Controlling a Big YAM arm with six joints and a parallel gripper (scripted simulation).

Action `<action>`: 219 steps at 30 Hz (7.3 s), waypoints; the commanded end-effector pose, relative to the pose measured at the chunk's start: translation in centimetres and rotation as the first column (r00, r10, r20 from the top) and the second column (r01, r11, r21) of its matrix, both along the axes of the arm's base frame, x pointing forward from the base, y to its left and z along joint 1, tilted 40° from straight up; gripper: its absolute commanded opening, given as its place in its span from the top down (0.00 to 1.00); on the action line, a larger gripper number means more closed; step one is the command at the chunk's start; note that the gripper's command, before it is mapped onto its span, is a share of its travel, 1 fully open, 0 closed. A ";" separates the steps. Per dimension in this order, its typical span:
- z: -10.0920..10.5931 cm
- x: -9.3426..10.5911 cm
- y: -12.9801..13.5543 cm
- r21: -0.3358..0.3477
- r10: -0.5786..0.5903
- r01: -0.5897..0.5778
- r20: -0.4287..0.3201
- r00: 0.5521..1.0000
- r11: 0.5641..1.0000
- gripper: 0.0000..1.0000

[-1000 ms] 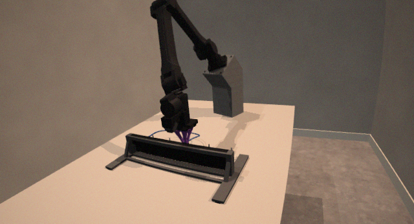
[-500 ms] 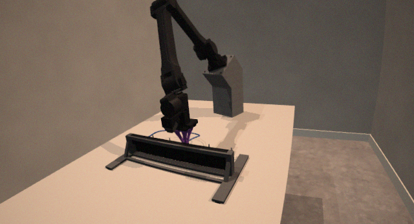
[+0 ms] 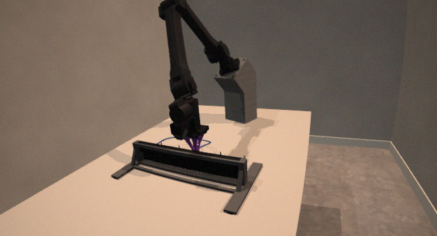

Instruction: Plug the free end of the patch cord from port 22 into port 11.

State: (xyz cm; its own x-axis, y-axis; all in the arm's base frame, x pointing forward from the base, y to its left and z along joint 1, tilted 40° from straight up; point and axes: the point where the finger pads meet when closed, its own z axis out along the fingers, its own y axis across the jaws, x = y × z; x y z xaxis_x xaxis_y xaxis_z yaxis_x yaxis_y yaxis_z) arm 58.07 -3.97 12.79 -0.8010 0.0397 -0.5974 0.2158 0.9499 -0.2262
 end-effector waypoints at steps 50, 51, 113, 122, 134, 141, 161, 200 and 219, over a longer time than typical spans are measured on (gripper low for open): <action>0.9 1.0 -0.6 -0.005 -0.005 0.005 0.010 1.000 1.000 1.00; 1.0 1.0 -0.6 -0.005 -0.005 0.005 0.011 1.000 1.000 1.00; 1.1 1.1 -0.6 -0.007 -0.006 0.007 0.010 1.000 1.000 1.00; 1.2 1.3 -0.6 -0.008 -0.007 0.007 0.014 1.000 1.000 1.00; 1.1 1.2 -0.6 -0.008 -0.006 0.006 0.011 1.000 1.000 1.00; 1.2 1.2 -0.6 -0.008 -0.006 0.006 0.011 1.000 1.000 1.00; 1.2 1.2 -0.6 -0.008 -0.006 0.006 0.010 1.000 1.000 1.00; 1.5 1.3 -0.6 -0.007 -0.005 0.005 0.017 1.000 1.000 1.00; 1.7 1.2 -0.6 -0.006 -0.005 0.005 0.024 1.000 1.000 1.00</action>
State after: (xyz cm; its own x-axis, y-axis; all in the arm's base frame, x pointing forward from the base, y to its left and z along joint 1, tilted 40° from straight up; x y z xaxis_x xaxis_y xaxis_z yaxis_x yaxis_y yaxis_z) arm 58.54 -4.01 13.18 -0.8010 0.0395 -0.5974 0.2162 0.9496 -0.2271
